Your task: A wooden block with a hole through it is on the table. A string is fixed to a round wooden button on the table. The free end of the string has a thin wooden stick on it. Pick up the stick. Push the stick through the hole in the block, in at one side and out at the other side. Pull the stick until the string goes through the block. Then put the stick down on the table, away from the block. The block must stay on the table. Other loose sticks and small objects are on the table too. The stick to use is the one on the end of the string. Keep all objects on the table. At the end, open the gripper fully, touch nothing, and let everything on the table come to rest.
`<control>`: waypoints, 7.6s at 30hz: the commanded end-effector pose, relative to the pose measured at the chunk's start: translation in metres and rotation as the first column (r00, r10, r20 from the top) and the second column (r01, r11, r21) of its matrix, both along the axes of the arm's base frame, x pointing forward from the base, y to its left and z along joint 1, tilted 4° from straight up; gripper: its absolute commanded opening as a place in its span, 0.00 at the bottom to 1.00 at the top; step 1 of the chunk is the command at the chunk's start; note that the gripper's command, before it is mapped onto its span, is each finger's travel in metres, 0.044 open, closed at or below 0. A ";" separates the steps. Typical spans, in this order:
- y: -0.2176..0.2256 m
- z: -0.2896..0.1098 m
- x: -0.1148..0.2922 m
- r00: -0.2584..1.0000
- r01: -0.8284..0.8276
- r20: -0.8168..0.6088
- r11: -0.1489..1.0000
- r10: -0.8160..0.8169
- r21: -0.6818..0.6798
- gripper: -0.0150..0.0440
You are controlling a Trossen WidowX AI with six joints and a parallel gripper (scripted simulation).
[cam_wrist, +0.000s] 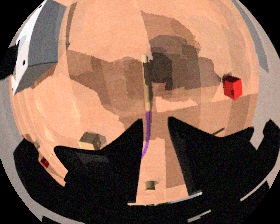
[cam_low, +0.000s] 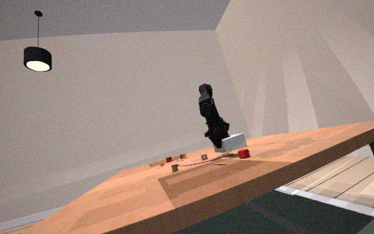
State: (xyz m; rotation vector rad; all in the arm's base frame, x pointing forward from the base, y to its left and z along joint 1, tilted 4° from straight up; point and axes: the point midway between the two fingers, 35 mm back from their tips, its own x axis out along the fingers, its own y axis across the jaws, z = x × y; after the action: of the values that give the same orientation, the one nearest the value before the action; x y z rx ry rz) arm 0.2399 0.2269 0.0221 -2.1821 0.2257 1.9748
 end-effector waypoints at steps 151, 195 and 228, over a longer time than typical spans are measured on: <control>-0.003 0.011 0.007 0.914 0.405 -0.019 0.914 -0.405 0.022 0.25; -0.006 0.017 0.047 -0.433 0.892 -0.143 -0.446 -0.890 0.070 0.25; -0.013 0.020 0.077 -0.975 -0.102 -0.197 -0.994 0.105 -0.024 0.25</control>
State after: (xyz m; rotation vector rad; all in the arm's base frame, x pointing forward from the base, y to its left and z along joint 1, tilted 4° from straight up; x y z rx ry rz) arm 0.3149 0.2153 0.0464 0.1949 1.4523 -0.1701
